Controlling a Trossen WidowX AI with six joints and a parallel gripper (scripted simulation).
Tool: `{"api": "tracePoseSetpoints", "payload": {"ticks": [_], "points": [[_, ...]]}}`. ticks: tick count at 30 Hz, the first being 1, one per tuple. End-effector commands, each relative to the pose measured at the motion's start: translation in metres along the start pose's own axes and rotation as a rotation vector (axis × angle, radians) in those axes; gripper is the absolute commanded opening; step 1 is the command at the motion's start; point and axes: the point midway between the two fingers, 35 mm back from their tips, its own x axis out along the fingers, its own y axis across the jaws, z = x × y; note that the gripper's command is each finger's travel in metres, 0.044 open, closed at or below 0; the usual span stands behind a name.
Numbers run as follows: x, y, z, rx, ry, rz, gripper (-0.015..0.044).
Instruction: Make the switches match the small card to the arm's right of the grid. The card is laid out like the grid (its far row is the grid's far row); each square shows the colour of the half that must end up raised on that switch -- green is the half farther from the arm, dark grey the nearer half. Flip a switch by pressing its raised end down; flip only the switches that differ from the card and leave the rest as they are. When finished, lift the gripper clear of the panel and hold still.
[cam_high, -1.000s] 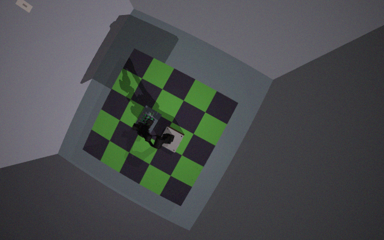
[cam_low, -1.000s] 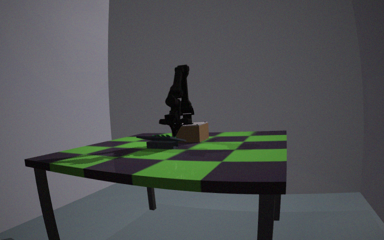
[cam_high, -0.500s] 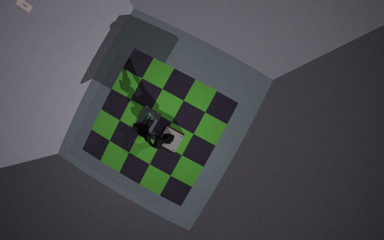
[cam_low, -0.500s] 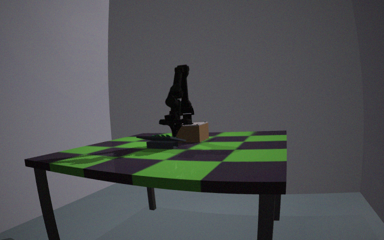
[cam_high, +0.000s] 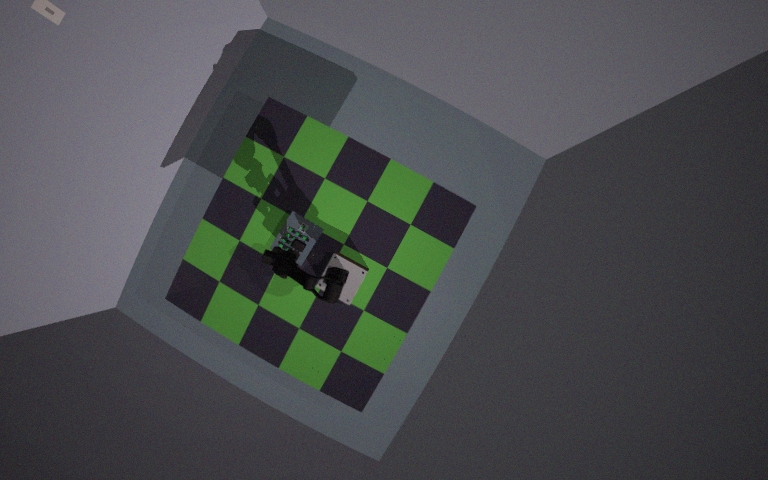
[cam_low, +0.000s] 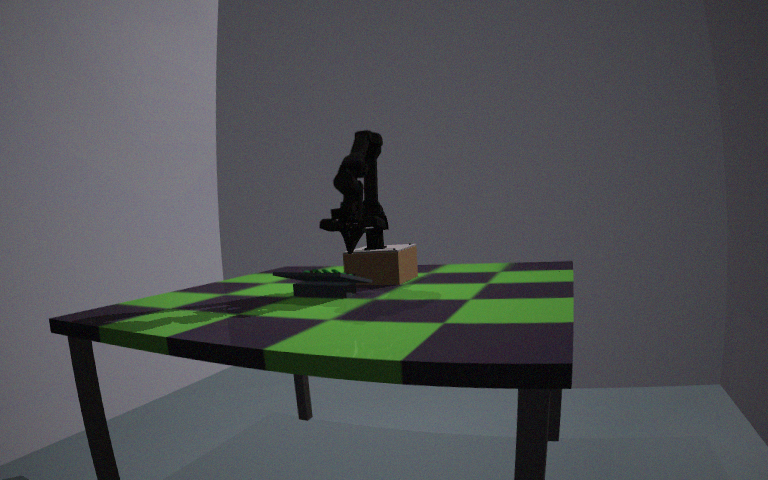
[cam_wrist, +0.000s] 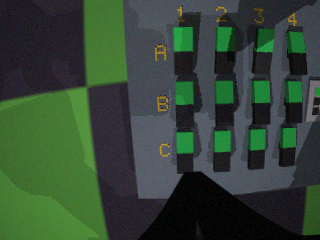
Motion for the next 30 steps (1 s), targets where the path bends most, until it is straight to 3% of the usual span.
{"api": "tracePoseSetpoints", "payload": {"ticks": [1,6,10,14,30], "points": [[-0.006,-0.003,-0.004,0.002,0.007,-0.005,0.0000],[-0.006,-0.032,-0.022,0.001,0.008,-0.008,0.0000],[-0.004,-0.032,-0.022,0.001,0.007,-0.008,0.0000],[0.027,-0.033,-0.023,0.001,-0.016,-0.008,0.0000],[0.040,-0.033,-0.023,0.001,-0.018,-0.008,0.0000]]}}
